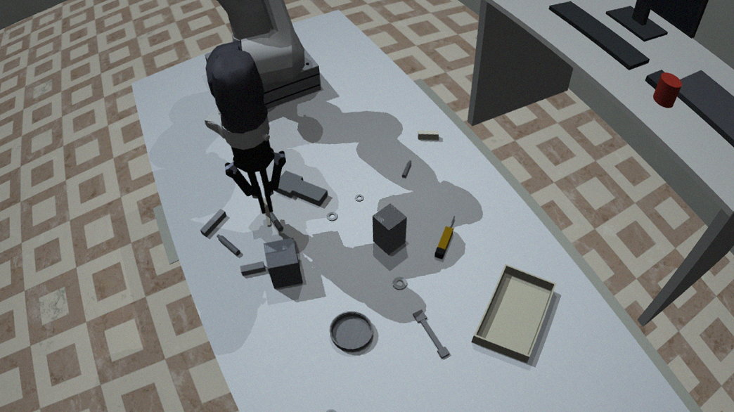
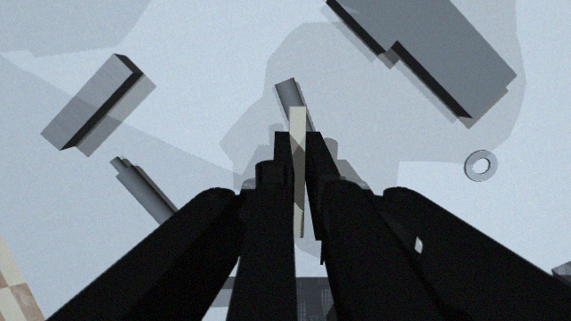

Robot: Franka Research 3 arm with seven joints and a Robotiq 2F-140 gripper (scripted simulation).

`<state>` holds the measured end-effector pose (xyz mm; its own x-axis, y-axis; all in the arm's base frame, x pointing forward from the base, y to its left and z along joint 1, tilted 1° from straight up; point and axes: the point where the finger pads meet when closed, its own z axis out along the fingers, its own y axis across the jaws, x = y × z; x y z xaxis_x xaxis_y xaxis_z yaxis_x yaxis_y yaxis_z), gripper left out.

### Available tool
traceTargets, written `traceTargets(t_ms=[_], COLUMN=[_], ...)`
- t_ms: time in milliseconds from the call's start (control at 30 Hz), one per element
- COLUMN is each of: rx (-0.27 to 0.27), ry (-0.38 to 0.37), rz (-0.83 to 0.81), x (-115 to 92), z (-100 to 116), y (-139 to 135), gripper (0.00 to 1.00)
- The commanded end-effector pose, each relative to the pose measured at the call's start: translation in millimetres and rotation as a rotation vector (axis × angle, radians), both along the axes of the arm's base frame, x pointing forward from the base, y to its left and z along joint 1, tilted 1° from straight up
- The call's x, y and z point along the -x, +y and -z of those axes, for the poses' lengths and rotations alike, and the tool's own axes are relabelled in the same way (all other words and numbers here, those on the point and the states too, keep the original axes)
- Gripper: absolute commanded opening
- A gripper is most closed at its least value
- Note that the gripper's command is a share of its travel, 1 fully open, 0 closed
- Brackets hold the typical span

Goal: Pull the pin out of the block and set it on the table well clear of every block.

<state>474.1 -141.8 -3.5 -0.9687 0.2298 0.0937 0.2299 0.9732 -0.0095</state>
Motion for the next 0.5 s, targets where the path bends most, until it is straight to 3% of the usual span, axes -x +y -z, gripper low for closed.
traceTargets(t_ms=[0, 467], rx=[0.003, 0.005], ry=[-0.010, -0.014], rz=[-0.010, -0.014], x=[4, 16], z=[-1, -1], y=[-5, -10], gripper=[0.10, 0.10])
